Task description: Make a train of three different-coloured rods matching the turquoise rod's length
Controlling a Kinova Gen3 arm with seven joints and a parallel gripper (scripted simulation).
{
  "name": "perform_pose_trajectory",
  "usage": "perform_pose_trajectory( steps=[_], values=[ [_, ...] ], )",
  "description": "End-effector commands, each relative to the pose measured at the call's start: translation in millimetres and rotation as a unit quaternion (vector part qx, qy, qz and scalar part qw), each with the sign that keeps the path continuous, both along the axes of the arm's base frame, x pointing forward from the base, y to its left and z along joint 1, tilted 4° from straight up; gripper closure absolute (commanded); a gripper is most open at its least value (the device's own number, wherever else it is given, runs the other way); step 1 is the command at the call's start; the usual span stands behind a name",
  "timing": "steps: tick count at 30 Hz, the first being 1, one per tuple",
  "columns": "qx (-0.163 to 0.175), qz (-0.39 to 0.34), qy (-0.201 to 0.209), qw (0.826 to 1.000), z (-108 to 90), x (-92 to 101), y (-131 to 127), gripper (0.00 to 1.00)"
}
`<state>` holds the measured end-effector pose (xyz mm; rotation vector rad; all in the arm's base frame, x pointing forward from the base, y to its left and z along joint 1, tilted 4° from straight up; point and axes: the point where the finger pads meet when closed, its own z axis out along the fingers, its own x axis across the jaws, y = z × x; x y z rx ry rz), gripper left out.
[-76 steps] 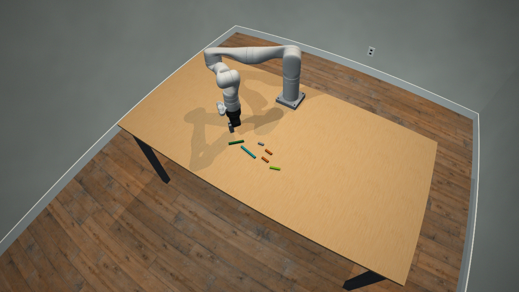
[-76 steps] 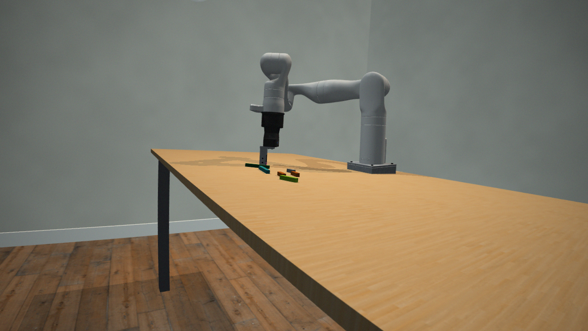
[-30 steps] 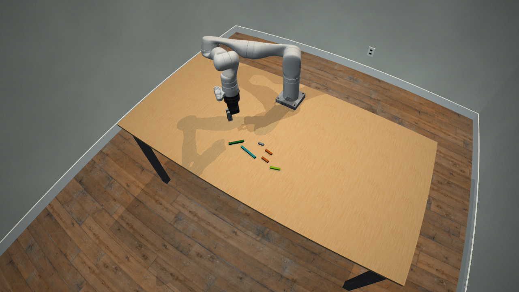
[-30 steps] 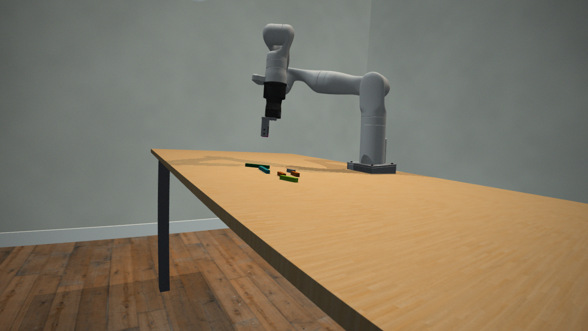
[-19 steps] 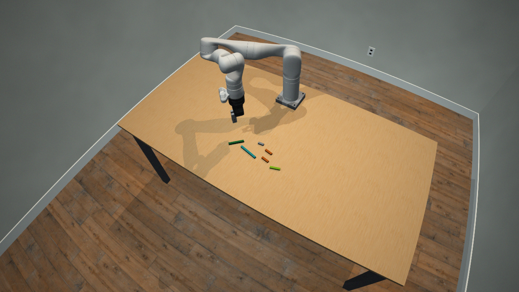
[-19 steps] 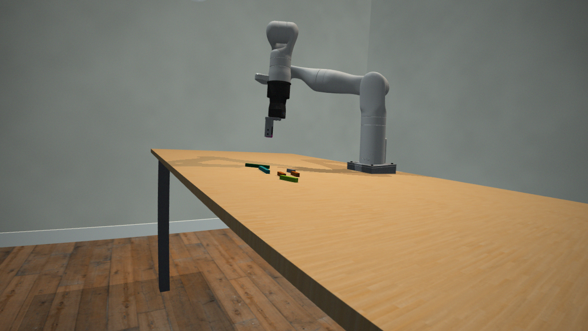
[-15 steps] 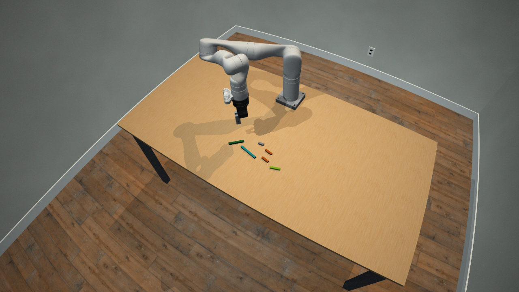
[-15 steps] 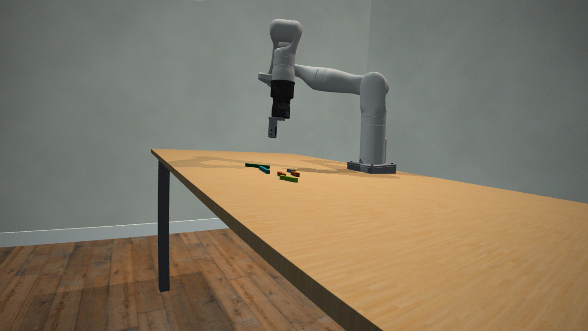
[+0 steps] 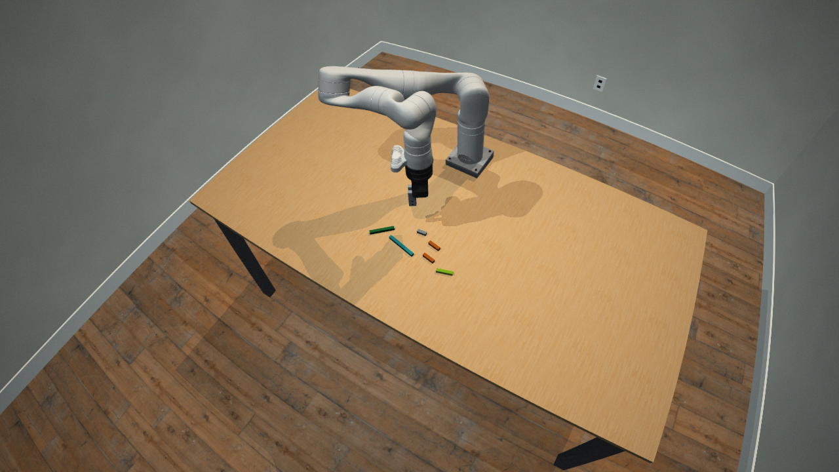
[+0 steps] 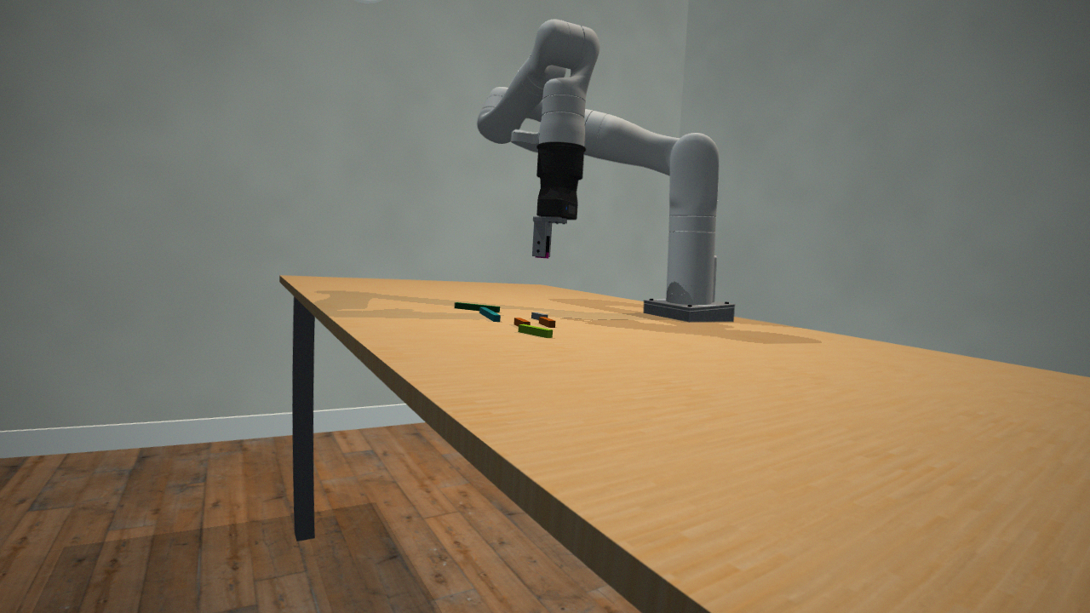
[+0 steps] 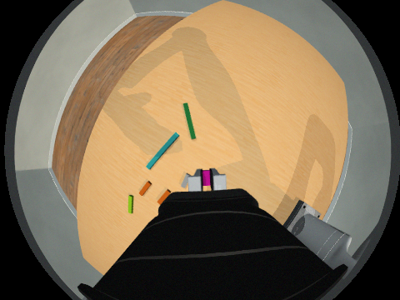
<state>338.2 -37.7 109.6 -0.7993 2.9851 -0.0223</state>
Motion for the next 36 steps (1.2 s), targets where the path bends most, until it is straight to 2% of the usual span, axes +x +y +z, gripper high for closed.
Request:
perform_pose_trajectory(
  steps=[1, 7, 15, 36],
  values=[
    [-0.004, -0.008, -0.003, 1.0, 1.7, -7.9, 23, 0.76],
    [-0.002, -0.044, -0.004, 0.999, 1.2, -21.1, 46, 0.76],
    [-0.001, -0.062, -0.005, 0.998, 1.0, -28.8, 58, 0.76],
    [0.0, -0.066, -0.005, 0.998, 0.6, -30.6, 60, 0.76]
  ],
)
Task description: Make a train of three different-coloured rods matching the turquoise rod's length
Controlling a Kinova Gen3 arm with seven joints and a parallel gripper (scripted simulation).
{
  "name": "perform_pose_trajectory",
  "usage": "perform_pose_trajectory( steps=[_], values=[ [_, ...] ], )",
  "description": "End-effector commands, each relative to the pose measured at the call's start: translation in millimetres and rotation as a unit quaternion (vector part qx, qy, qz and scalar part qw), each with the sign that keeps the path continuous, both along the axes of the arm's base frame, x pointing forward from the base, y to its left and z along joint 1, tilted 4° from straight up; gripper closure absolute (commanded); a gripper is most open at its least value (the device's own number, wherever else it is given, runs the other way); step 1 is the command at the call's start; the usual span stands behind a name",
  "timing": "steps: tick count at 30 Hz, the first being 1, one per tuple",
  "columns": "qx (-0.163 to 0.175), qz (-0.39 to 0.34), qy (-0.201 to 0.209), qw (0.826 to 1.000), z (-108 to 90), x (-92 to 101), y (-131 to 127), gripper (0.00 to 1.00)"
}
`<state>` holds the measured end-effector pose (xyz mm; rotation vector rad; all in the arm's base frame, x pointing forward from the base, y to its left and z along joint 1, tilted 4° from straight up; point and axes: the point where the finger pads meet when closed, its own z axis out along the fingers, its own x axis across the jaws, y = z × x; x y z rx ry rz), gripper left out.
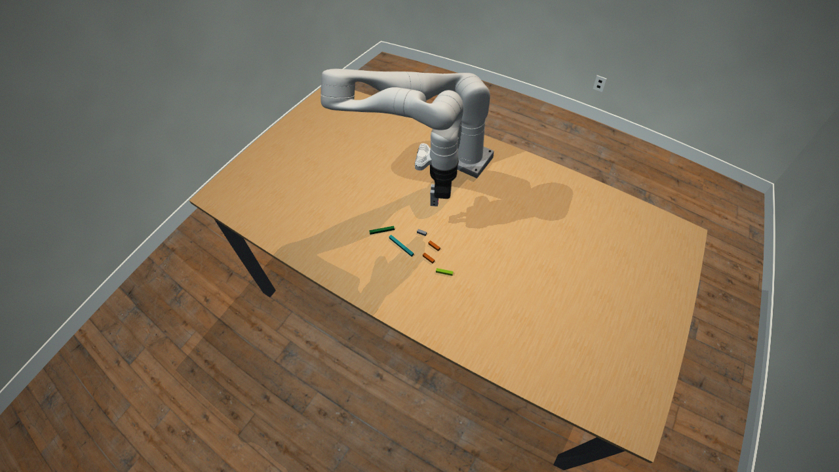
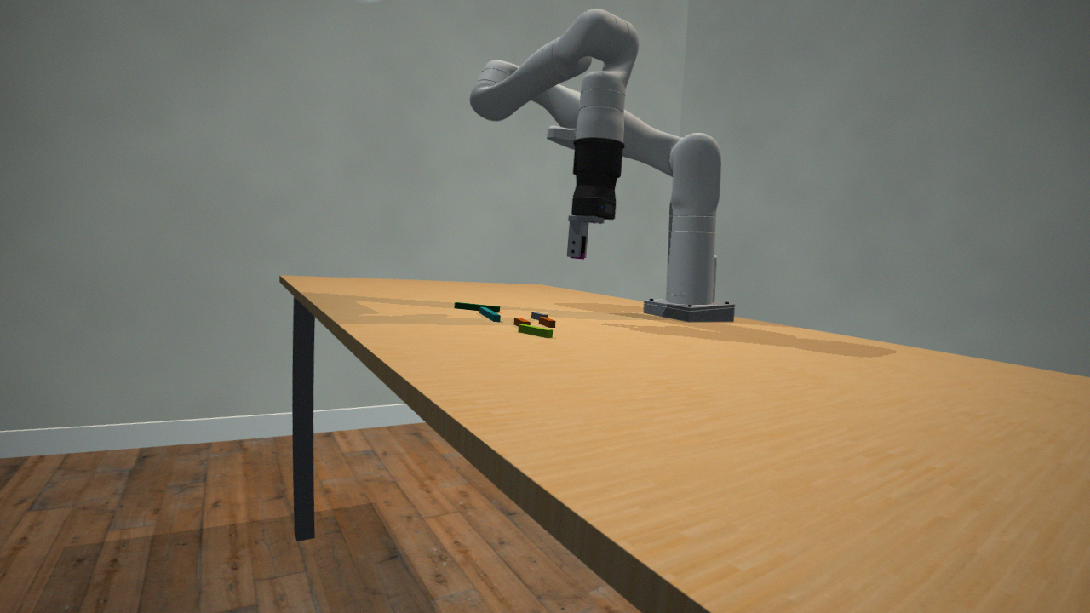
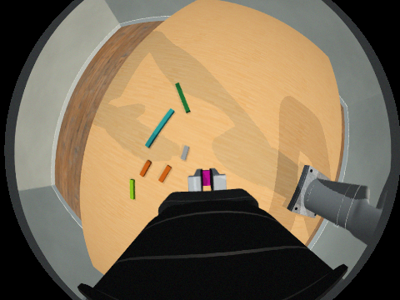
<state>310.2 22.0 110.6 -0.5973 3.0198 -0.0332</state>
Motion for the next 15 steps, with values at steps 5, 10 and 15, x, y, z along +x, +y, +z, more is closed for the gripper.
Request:
perform_pose_trajectory(
  steps=[5, 10, 15],
  values=[
    [0.0, 0.0, 0.002, 1.0, -5.1, -2.2, 1, 0.76],
    [-0.001, 0.0, 0.002, 1.0, -11.9, -1.7, 1, 0.76],
    [-0.001, 0.0, 0.001, 1.0, -28.5, -0.3, 1, 0.76]
  ],
)
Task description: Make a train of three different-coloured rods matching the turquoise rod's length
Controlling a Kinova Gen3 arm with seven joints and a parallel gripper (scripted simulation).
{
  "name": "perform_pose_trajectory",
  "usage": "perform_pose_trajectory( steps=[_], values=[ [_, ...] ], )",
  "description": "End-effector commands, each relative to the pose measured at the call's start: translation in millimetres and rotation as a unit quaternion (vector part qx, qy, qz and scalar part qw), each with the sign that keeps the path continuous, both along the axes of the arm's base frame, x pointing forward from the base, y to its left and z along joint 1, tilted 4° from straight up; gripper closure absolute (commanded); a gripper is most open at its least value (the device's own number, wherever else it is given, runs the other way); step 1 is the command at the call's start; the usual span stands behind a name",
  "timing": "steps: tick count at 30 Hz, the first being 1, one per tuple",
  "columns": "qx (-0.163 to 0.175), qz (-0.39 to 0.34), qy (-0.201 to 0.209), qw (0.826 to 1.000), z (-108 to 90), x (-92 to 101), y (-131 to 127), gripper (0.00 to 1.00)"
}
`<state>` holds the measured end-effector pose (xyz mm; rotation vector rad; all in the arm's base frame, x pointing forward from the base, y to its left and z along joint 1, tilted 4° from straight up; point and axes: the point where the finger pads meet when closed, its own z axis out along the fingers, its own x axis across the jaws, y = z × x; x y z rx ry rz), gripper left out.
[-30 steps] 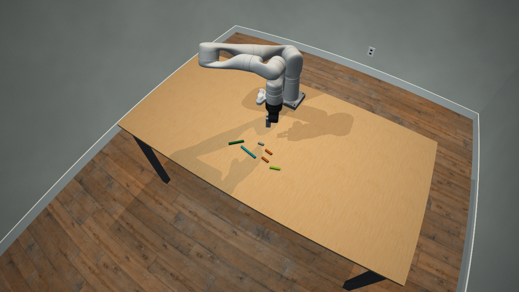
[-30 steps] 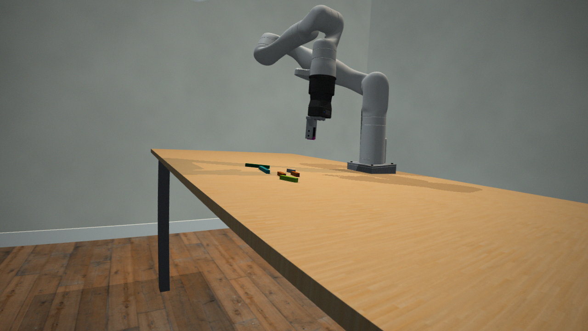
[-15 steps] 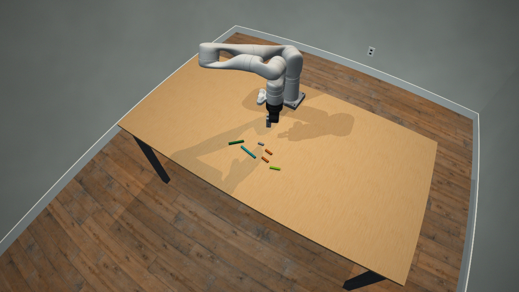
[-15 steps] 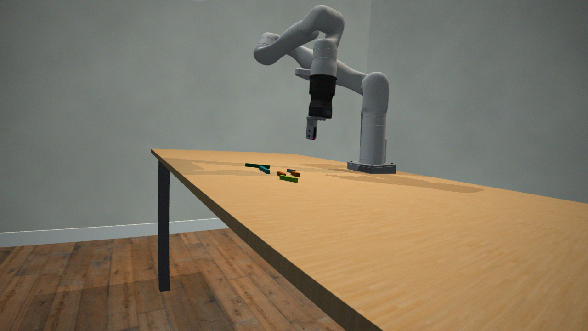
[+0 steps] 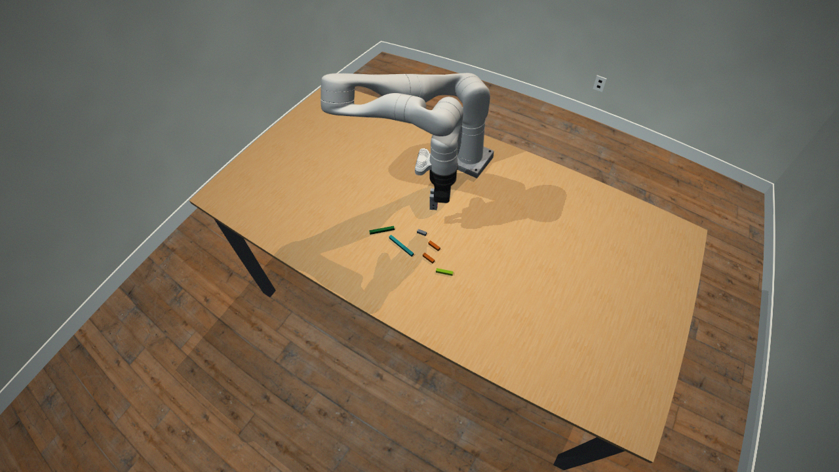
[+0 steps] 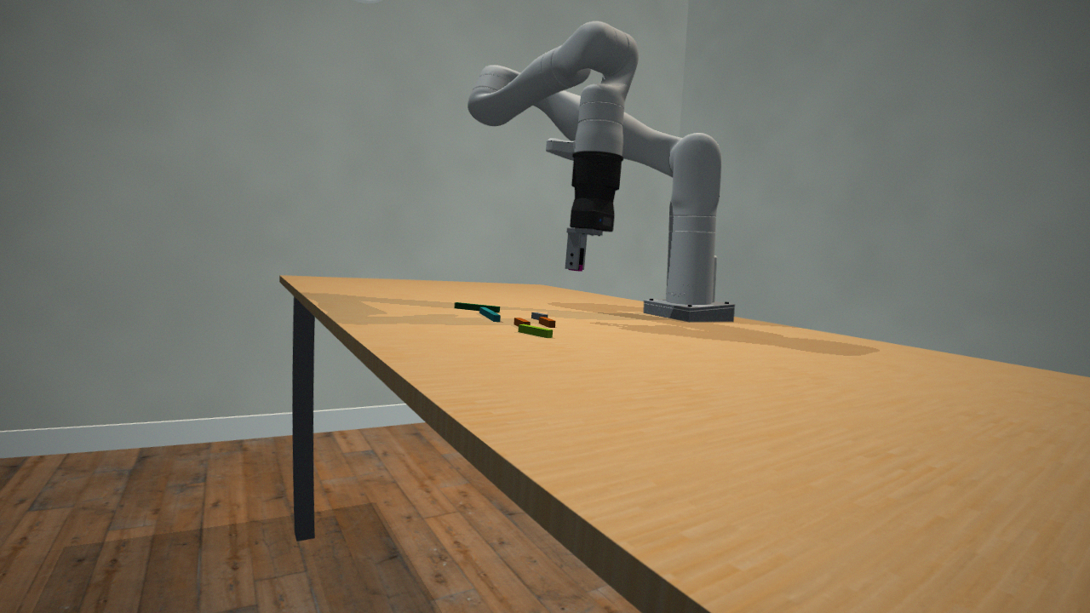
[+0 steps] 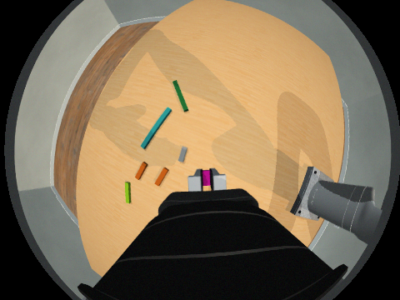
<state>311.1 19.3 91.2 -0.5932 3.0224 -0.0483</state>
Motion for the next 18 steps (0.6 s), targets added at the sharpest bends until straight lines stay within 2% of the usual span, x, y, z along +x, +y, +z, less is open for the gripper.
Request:
perform_pose_trajectory(
  steps=[1, 7, 9, 18],
  values=[
    [0.004, 0.001, 0.001, 1.0, -13.0, -0.9, 3, 0.76],
    [0.004, 0.001, 0.001, 1.0, -37.0, 1.1, 3, 0.76],
    [0.004, 0.001, 0.001, 1.0, -37.0, 1.1, 3, 0.76],
    [0.003, 0.001, 0.0, 1.0, -63.2, 3.5, 3, 0.76]
  ],
)
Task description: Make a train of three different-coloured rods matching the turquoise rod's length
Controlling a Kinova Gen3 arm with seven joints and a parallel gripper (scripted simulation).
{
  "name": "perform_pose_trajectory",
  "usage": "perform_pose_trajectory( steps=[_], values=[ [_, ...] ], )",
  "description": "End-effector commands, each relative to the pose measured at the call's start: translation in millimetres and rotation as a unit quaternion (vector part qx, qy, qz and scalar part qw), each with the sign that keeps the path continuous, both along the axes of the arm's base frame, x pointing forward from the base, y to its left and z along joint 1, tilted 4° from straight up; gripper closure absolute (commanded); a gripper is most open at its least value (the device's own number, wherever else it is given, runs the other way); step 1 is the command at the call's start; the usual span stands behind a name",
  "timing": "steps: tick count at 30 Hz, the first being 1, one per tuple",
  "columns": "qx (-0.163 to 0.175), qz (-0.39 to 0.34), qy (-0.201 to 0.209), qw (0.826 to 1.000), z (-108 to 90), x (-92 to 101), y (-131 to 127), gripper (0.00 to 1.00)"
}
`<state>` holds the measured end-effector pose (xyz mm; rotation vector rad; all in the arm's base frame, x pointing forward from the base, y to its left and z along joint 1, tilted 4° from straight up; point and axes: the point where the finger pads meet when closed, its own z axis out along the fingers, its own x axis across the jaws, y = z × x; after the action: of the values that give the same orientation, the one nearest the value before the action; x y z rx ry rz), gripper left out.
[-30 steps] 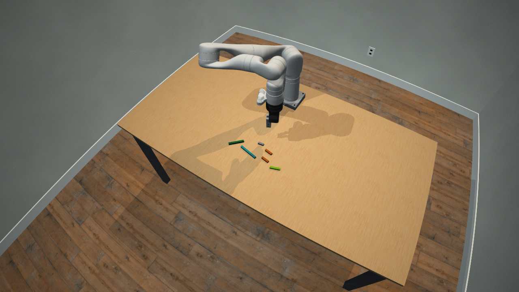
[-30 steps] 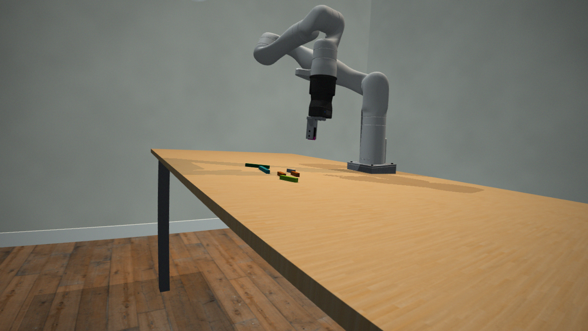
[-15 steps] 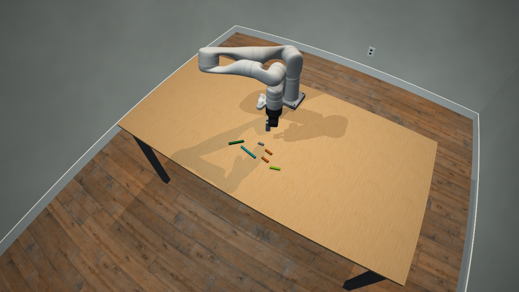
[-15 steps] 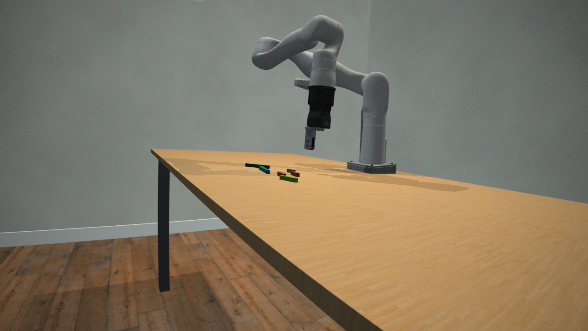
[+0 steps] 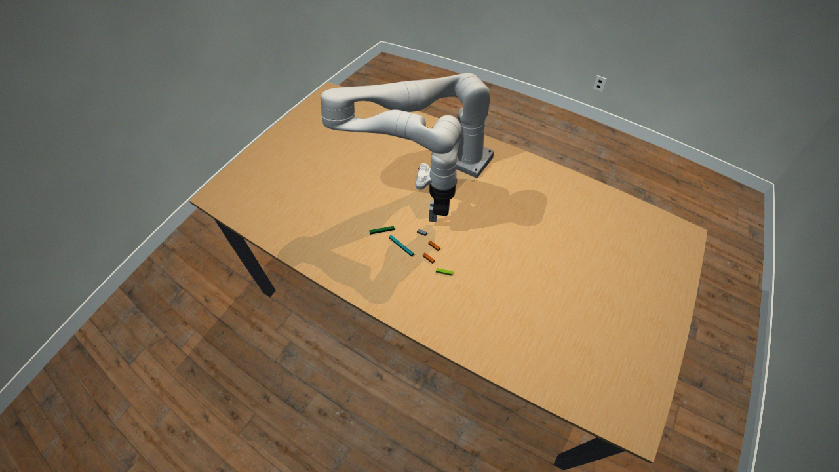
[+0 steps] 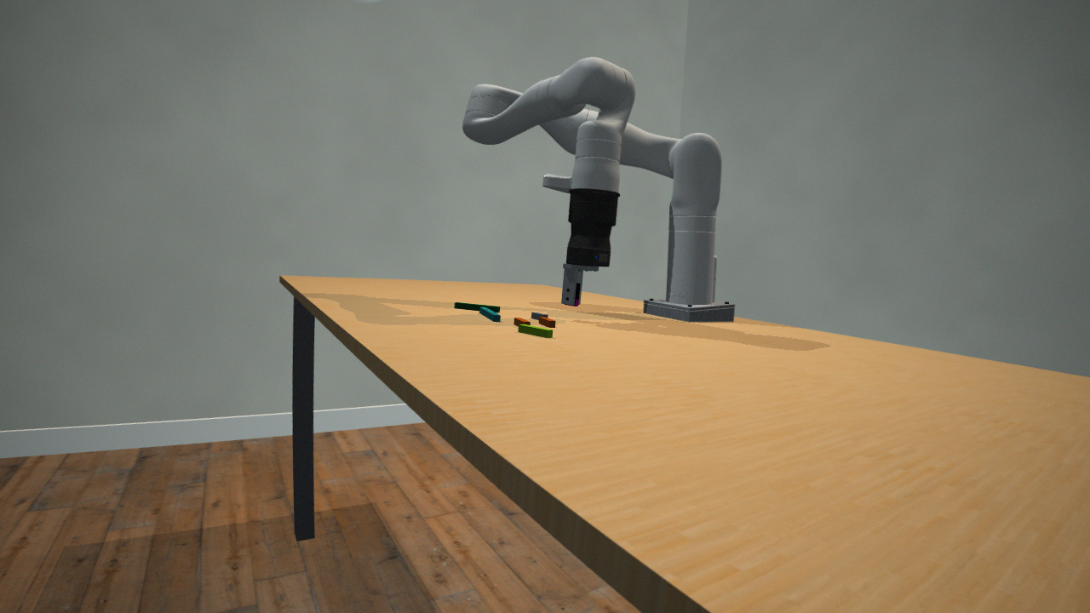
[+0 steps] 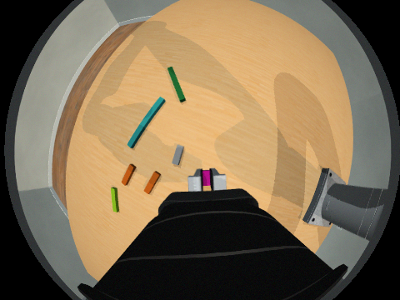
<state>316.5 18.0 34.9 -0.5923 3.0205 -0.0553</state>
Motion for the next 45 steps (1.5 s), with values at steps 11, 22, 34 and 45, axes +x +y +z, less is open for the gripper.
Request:
perform_pose_trajectory(
  steps=[11, 22, 34, 45],
  values=[
    [0.005, 0.001, 0.002, 1.0, -12.8, -1.4, 4.2, 0.76],
    [0.005, 0.001, 0.002, 1.0, -12.8, -1.4, 4.2, 0.76],
    [0.005, 0.001, 0.002, 1.0, -12.8, -1.4, 4.2, 0.76],
    [0.005, 0.001, 0.002, 1.0, -12.8, -1.4, 4.2, 0.76]
  ],
)
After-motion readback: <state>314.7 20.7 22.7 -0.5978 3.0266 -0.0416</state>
